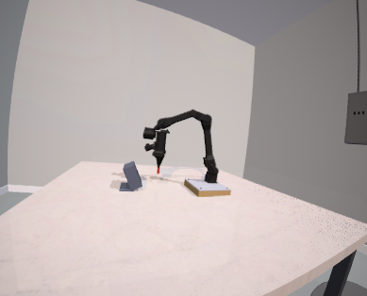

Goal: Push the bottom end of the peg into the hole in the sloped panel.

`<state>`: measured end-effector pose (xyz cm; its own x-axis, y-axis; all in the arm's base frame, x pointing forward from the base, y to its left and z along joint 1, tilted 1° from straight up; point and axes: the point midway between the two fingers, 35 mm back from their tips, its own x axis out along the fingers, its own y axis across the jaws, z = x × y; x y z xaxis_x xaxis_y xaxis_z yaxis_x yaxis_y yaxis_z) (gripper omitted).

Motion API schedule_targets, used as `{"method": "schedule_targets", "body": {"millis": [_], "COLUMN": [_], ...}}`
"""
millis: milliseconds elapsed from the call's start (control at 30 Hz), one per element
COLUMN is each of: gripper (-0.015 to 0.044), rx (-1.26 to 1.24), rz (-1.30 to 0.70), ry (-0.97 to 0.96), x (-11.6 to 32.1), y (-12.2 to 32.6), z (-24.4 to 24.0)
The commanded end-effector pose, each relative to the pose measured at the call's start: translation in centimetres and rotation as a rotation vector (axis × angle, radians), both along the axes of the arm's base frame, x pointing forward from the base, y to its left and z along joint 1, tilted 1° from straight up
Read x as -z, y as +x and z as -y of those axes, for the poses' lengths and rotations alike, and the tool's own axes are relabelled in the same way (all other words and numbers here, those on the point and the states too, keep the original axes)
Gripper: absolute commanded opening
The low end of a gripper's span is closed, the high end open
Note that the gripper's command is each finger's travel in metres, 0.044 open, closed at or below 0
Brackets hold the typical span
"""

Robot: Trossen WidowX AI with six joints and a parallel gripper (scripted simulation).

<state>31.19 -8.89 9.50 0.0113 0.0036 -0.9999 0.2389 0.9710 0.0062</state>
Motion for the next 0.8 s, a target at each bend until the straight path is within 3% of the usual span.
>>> {"method": "schedule_targets", "body": {"millis": [0,767], "gripper": [0.0,0.0], "rx": [0.001,-0.019], "rz": [0.005,0.078], "ry": [0.003,-0.022], "x": [-1.68,-2.35], "y": [0.04,0.22], "z": [0.02,-0.63]}}
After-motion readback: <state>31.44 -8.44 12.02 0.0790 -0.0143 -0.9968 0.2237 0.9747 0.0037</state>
